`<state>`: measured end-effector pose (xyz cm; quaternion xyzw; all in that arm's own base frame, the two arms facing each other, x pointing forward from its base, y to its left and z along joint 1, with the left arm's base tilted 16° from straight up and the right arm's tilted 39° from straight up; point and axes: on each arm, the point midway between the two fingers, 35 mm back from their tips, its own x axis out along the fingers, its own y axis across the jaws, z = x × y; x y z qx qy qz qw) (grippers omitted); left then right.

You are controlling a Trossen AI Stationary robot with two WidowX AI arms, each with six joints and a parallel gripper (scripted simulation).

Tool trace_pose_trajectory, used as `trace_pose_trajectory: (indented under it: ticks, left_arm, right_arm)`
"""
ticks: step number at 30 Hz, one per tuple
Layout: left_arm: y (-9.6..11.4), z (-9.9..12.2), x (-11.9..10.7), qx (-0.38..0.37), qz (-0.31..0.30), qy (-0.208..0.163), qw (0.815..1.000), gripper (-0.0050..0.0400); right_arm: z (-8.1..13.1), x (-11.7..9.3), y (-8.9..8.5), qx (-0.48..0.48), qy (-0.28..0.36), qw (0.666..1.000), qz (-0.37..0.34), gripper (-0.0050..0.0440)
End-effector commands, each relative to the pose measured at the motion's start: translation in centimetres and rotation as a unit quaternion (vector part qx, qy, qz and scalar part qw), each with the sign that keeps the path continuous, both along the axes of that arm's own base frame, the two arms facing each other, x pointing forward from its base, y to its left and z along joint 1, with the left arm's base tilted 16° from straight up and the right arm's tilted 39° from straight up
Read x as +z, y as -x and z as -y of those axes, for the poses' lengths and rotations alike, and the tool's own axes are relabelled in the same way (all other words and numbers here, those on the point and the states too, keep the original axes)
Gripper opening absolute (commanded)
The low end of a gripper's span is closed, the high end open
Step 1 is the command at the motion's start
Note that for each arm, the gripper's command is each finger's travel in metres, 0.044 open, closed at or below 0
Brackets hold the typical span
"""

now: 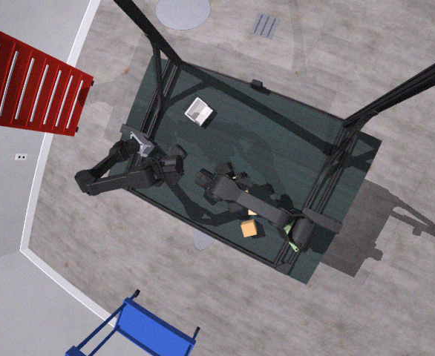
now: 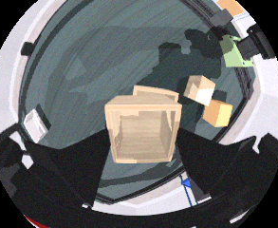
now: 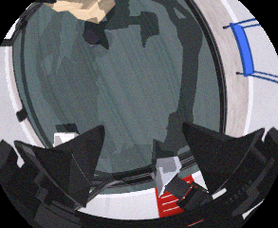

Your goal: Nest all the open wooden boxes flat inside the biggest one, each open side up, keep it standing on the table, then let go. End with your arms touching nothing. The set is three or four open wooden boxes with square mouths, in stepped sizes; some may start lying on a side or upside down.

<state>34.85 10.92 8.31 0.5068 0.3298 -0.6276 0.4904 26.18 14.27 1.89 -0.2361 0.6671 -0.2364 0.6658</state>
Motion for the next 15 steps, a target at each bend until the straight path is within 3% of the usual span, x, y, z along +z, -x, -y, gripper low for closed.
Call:
trace_pose_trajectory:
  ticks: [1,10,15]
  left_arm:
    - [1.92,-0.98,0.27,-0.051,0.018,-0.002,0.999,0.0000]
    - [2.19,-1.09,0.24,-0.058,0.020,-0.001,0.998,0.0000]
    - [2.19,-1.09,0.24,-0.058,0.020,-0.001,0.998,0.0000]
  right_arm:
    - [-0.01,0.02,-0.02,0.001,0.000,1.000,0.001,0.0400]
    - [0.02,-0.02,-0.05,0.001,-0.002,1.000,-0.001,0.0400]
    - [0.79,-0.75,-0.95,0.030,-0.071,0.996,-0.044,0.0400]
